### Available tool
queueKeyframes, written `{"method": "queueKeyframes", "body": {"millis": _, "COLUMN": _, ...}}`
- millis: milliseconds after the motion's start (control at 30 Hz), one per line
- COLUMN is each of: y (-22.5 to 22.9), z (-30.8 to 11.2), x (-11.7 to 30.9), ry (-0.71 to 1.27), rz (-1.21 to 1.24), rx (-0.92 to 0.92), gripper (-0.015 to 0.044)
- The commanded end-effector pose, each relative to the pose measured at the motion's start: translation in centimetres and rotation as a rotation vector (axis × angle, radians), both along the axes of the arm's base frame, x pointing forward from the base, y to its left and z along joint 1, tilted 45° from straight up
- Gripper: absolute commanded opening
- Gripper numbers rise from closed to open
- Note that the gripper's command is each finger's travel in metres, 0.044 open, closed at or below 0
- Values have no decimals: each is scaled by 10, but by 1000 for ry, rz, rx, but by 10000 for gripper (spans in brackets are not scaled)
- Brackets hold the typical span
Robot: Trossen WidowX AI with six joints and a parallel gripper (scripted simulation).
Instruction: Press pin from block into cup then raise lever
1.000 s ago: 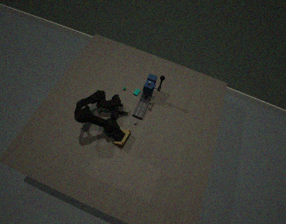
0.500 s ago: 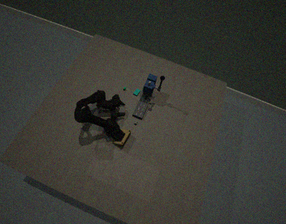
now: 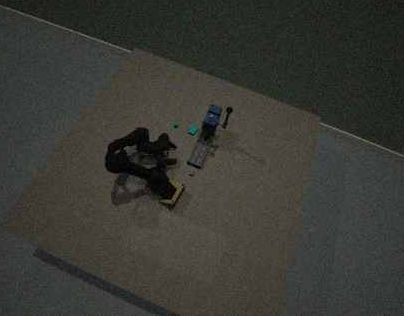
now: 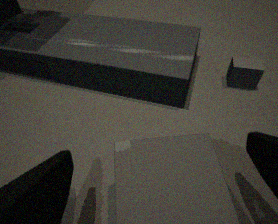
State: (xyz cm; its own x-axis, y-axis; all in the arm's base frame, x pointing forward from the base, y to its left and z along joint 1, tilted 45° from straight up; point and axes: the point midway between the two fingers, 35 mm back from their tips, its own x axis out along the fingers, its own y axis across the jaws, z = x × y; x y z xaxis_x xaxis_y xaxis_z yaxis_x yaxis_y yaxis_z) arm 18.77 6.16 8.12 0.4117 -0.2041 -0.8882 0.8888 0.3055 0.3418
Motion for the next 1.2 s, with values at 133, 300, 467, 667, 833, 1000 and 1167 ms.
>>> {"method": "queueKeyframes", "body": {"millis": 133, "y": 0, "z": 0, "x": 0, "ry": -3, "rz": -7, "rx": -1, "gripper": 440}}
{"method": "queueKeyframes", "body": {"millis": 300, "y": 0, "z": 0, "x": 0, "ry": -3, "rz": -7, "rx": -1, "gripper": 440}}
{"method": "queueKeyframes", "body": {"millis": 467, "y": 0, "z": 0, "x": 0, "ry": -3, "rz": -7, "rx": -1, "gripper": 440}}
{"method": "queueKeyframes", "body": {"millis": 667, "y": -12, "z": 7, "x": -2, "ry": 110, "rz": 19, "rx": 72, "gripper": 440}}
{"method": "queueKeyframes", "body": {"millis": 833, "y": -24, "z": 22, "x": -6, "ry": 204, "rz": 73, "rx": 221, "gripper": 440}}
{"method": "queueKeyframes", "body": {"millis": 1000, "y": -33, "z": 46, "x": -9, "ry": 201, "rz": 141, "rx": 390, "gripper": 440}}
{"method": "queueKeyframes", "body": {"millis": 1167, "y": -37, "z": 60, "x": -10, "ry": 163, "rz": 177, "rx": 469, "gripper": 440}}
